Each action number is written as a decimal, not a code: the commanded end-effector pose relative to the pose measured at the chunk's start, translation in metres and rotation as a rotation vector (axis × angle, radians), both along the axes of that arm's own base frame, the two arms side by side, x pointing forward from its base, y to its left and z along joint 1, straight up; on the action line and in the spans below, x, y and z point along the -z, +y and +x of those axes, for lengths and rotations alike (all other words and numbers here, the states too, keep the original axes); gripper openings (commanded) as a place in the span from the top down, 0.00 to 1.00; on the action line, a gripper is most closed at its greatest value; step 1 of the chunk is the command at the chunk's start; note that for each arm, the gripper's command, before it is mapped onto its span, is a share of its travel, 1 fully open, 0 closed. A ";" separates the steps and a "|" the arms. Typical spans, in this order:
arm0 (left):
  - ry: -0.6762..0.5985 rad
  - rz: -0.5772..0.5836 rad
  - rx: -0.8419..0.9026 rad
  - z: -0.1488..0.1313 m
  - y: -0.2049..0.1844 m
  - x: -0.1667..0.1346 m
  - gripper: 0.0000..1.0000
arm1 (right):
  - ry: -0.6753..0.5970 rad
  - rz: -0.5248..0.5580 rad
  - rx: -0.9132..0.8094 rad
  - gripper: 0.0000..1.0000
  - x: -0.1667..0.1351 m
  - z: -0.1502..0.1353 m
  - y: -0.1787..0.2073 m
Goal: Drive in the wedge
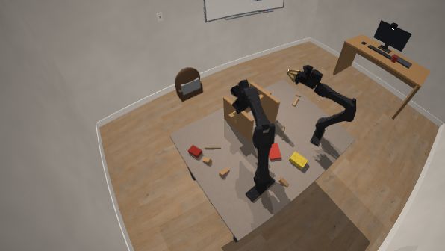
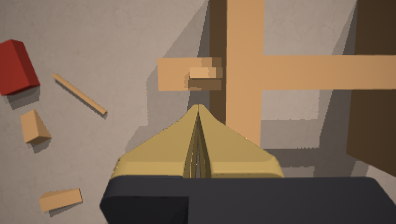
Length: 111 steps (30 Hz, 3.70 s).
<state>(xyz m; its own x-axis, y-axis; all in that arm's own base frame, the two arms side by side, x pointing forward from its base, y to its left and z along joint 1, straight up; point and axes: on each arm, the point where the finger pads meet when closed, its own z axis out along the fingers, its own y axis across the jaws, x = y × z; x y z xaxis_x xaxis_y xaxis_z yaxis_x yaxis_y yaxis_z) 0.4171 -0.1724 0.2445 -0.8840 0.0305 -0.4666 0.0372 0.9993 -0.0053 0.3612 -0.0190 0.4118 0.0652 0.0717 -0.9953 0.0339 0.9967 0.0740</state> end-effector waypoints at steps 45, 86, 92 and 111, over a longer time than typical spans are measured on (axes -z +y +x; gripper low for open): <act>-0.463 -0.149 0.018 0.025 0.051 -0.104 1.00 | -0.067 0.008 0.006 0.64 -0.028 -0.002 -0.002; -1.155 -0.016 -0.035 -0.045 0.172 -0.187 1.00 | -0.100 0.012 -0.007 0.64 -0.041 -0.019 0.003; -1.106 -0.013 -0.027 -0.036 0.169 -0.175 1.00 | -0.100 0.012 -0.007 0.64 -0.041 -0.019 0.003; -1.111 -0.008 -0.033 -0.036 0.172 -0.178 1.00 | -0.117 0.014 -0.008 0.64 -0.046 -0.023 0.003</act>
